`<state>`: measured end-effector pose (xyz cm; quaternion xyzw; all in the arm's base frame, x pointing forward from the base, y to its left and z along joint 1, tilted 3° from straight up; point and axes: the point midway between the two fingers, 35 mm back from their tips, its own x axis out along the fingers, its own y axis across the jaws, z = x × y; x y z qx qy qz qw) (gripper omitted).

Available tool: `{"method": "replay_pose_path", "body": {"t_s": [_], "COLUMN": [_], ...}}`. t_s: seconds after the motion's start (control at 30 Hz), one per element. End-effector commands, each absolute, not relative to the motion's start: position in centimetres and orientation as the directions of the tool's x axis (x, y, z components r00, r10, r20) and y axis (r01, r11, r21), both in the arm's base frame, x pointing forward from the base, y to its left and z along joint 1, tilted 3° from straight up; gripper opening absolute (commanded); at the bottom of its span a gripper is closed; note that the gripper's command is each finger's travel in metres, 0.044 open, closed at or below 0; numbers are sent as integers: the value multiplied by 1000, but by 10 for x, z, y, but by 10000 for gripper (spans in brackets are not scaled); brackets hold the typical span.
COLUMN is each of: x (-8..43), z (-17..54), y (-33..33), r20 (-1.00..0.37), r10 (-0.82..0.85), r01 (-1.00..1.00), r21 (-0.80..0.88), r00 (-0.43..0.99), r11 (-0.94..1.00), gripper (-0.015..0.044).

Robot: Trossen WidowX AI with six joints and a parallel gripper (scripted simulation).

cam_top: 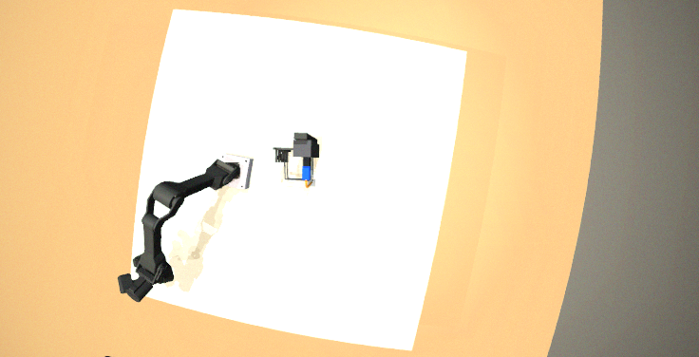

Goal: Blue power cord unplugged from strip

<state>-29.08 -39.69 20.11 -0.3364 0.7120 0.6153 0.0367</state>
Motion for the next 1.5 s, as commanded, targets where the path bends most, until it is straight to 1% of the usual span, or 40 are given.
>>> {"method": "replay_pose_path", "body": {"t_s": [0.0, 0.07, 0.27, 0.4, 0.57, 0.63, 0.8, 0.97, 1.13, 1.3, 1.47], "x": [-288, -267, -166, -96, -10, 23, 103, 158, 224, 274, 306], "z": [201, 198, 186, 178, 169, 165, 157, 151, 143, 137, 135], "y": [-398, -410, -449, -459, -456, -450, -420, -388, -331, -262, -183], "r20": [-469, -488, -576, -634, -703, -730, -792, -839, -902, -951, -984], "r10": [-438, -473, -593, -635, -649, -643, -602, -544, -425, -288, -149], "r01": [-525, -529, -479, -397, -246, -172, 86, 278, 517, 729, 896], "r21": [851, 847, 812, 773, 710, 682, 596, 519, 399, 276, 154], "r00": [-767, -733, -563, -441, -290, -232, -104, -19, 73, 113, 100], "r11": [9, -55, -333, -496, -660, -711, -798, -809, -757, -627, -416], "gripper": [374, 321, 164, 160, 160, 160, 160, 160, 160, 160, 160]}}
